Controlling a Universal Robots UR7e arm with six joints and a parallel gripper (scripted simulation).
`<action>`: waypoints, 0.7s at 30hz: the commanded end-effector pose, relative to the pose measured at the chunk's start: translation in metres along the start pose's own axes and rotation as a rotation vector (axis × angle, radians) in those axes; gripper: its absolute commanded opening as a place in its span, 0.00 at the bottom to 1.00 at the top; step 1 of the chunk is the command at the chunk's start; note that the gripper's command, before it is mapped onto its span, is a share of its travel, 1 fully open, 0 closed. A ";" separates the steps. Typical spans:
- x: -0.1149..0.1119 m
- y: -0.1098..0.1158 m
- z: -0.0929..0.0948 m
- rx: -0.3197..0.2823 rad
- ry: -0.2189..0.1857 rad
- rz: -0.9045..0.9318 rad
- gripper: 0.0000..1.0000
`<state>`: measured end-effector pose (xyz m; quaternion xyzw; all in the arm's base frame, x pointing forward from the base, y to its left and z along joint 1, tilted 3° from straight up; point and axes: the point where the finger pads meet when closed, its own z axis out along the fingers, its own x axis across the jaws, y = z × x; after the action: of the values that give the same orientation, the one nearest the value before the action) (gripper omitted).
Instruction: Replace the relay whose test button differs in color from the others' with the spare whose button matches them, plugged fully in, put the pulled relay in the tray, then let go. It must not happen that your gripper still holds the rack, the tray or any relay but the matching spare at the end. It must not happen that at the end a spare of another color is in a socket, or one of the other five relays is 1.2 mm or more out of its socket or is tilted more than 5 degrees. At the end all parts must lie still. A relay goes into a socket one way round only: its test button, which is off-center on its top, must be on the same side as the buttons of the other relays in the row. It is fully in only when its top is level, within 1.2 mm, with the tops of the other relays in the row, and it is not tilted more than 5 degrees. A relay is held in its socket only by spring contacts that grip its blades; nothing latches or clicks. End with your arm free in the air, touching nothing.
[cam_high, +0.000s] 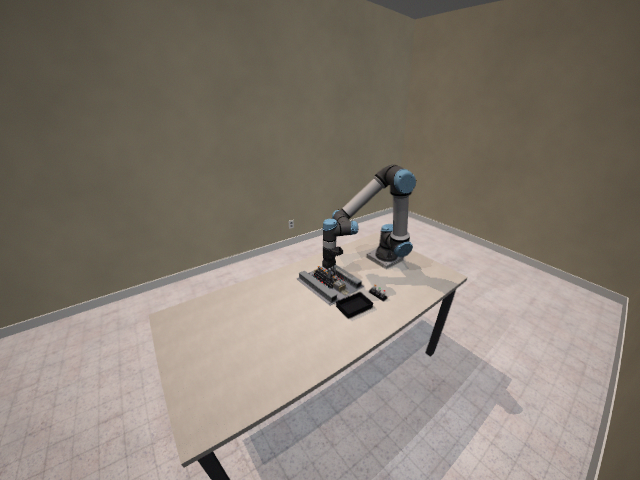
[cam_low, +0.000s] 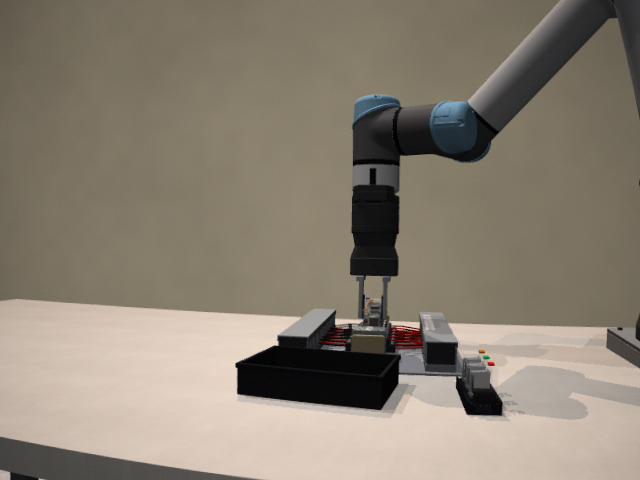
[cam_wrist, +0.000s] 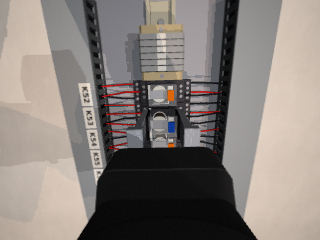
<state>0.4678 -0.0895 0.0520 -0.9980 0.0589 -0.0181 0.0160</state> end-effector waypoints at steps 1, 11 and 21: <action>0.001 0.000 -0.005 -0.001 0.002 0.000 0.00; 0.001 0.000 -0.005 -0.001 0.002 0.000 0.00; 0.001 0.000 -0.011 -0.001 0.002 0.000 0.00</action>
<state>0.4677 -0.0899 0.0613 -0.9980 0.0589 -0.0185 0.0157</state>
